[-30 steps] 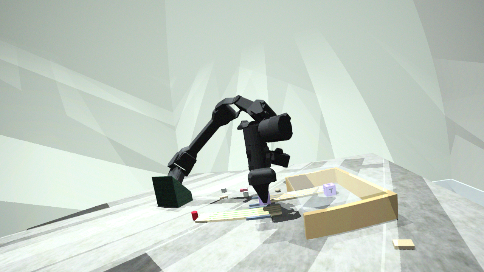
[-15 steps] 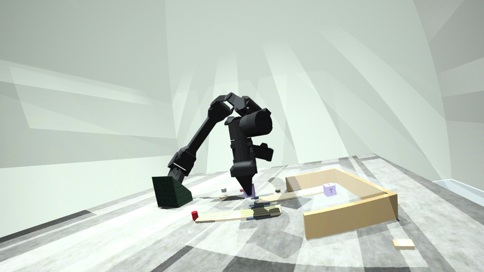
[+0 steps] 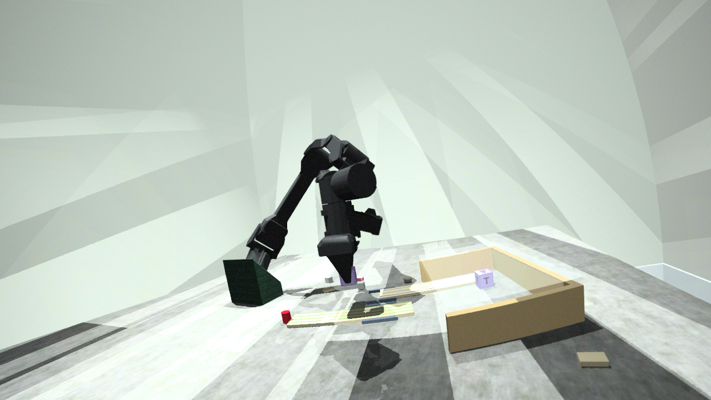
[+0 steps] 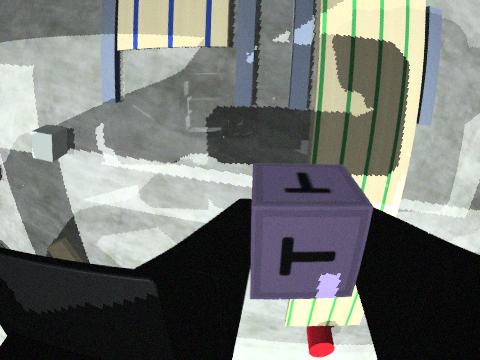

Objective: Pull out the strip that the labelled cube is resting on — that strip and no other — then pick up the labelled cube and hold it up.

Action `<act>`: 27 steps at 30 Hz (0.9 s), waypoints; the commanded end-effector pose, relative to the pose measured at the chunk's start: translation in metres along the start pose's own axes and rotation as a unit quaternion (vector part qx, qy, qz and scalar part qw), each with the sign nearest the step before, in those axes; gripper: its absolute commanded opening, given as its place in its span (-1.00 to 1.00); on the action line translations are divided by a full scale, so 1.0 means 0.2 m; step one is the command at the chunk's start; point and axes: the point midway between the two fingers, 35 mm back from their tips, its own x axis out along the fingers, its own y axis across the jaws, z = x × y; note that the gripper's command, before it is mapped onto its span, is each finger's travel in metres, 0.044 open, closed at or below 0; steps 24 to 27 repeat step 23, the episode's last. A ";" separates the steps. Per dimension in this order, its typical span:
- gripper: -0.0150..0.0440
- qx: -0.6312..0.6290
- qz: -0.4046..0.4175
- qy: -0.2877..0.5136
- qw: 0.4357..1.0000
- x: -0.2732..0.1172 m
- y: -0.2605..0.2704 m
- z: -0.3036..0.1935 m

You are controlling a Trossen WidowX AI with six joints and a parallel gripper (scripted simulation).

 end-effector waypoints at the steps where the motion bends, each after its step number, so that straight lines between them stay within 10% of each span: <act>1: -0.49 -0.006 -0.010 -0.006 1.000 -0.12 -0.01 0.01; 27: -0.49 -0.006 -0.010 -0.006 1.000 -0.14 -0.01 0.01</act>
